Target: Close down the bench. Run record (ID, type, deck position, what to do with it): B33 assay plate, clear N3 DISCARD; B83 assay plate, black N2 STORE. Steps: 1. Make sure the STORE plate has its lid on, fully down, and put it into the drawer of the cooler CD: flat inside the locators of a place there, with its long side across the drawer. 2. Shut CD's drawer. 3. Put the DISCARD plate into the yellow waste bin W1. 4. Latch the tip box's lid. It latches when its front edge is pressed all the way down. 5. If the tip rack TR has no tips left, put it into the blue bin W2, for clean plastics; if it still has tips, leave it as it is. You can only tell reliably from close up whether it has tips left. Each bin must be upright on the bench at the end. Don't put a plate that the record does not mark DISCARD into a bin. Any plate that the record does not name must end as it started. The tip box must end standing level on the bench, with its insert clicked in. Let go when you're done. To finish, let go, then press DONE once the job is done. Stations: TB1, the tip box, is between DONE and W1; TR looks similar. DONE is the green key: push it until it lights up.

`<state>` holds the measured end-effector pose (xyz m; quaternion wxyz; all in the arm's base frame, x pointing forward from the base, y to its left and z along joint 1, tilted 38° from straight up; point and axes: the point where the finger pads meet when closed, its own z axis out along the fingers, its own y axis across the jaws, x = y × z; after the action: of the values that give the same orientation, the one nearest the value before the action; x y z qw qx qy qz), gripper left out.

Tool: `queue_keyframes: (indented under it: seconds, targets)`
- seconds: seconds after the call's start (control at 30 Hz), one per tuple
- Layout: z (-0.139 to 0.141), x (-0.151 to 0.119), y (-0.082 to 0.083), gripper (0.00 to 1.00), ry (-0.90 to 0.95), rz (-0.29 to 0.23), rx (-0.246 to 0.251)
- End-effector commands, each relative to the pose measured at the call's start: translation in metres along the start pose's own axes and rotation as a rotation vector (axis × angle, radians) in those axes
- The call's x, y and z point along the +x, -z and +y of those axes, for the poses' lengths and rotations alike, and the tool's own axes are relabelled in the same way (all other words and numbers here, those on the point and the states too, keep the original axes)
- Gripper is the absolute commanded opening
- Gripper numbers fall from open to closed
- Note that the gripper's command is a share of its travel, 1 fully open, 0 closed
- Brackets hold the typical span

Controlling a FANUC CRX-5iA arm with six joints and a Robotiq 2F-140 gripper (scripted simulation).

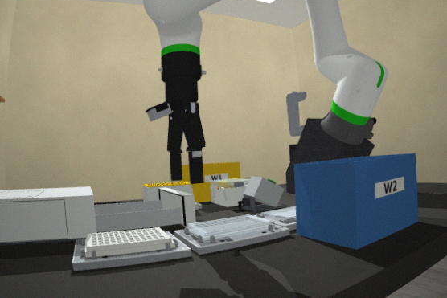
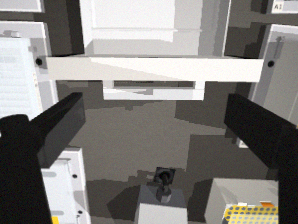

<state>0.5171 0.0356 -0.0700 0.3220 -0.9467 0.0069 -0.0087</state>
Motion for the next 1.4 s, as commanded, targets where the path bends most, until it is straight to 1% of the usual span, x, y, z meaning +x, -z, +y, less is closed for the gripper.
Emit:
queue_keyframes:
  seconds: [0.0,0.43,0.5,1.0,1.07,1.37]
  targets:
    - [0.0,0.0,0.005,0.88,0.0,0.001,-0.001]
    - [0.0,0.0,0.022,0.88,0.0,0.001,-0.001]
    - [0.0,0.0,0.022,0.88,0.0,0.001,-0.001]
    - [0.0,0.0,0.042,0.88,0.0,0.001,-0.001]
    - [0.0,0.0,0.042,0.88,0.0,0.001,-0.001]
    - [0.0,0.0,0.053,0.88,0.0,0.001,-0.001]
